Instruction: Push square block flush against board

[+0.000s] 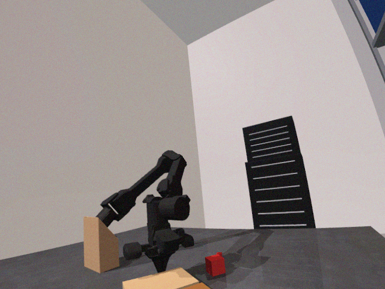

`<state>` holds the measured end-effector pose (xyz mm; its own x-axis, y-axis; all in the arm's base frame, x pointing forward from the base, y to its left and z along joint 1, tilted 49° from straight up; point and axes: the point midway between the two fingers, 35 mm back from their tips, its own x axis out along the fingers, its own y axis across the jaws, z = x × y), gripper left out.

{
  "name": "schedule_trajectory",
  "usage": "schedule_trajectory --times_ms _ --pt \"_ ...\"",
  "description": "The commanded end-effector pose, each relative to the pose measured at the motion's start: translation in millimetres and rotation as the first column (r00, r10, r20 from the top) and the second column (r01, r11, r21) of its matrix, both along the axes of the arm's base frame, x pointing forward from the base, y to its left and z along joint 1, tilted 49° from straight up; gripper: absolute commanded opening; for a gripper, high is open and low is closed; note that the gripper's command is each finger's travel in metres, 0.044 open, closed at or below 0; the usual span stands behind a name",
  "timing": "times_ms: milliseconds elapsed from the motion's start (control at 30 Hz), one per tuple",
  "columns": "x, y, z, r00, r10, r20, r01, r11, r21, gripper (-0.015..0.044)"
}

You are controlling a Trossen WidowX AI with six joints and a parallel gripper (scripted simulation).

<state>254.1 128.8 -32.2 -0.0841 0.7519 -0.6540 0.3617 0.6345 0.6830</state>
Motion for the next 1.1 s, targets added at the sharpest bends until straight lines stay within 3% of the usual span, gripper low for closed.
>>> schedule_trajectory --times_ms 0,433,1067 --pt "7 0 -3 1.0 -0.001 -0.006 0.001 1.0 0.004 0.0" --pt "26 -4 -9 1.0 -0.002 -0.004 0.002 1.0 0.002 0.0" --pt "2 2 1 1.0 -0.002 -0.006 0.002 1.0 0.002 0.0"
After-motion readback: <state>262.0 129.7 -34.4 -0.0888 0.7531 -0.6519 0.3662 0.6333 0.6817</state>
